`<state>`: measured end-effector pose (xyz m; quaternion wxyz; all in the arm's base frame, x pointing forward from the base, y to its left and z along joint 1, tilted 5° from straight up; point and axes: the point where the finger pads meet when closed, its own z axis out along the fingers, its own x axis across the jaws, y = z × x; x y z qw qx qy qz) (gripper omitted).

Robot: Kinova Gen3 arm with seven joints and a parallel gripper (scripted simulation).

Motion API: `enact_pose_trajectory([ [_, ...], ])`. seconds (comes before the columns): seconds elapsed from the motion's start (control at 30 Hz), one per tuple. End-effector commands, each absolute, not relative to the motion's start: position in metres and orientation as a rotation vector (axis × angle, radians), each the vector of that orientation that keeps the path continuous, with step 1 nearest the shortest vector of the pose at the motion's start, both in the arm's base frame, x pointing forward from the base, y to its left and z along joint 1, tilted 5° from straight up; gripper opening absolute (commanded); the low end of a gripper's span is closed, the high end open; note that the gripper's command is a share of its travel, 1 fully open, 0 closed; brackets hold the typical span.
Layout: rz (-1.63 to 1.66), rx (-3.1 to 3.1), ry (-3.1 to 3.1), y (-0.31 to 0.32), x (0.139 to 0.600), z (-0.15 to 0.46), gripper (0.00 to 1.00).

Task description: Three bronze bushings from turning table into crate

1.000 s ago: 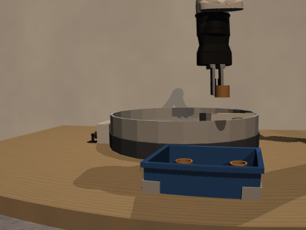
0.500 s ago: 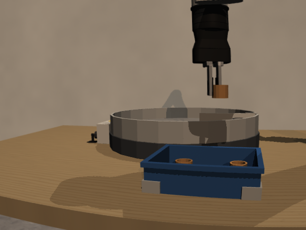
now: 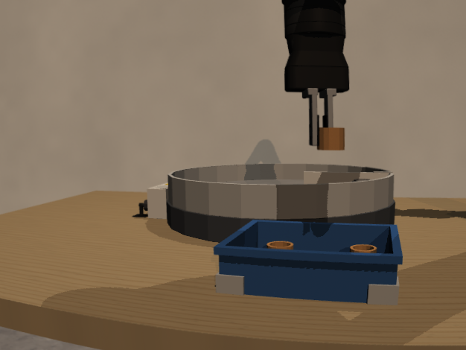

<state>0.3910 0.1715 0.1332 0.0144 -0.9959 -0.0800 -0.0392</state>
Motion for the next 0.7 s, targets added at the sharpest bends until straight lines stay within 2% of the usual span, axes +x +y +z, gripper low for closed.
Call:
enact_pose_trajectory([
  [0.0,-0.118,-3.101,-0.264,0.175,0.39,0.132,0.0],
  [0.67,-0.119,-3.1,-0.265,0.177,0.392,0.105,0.0],
])
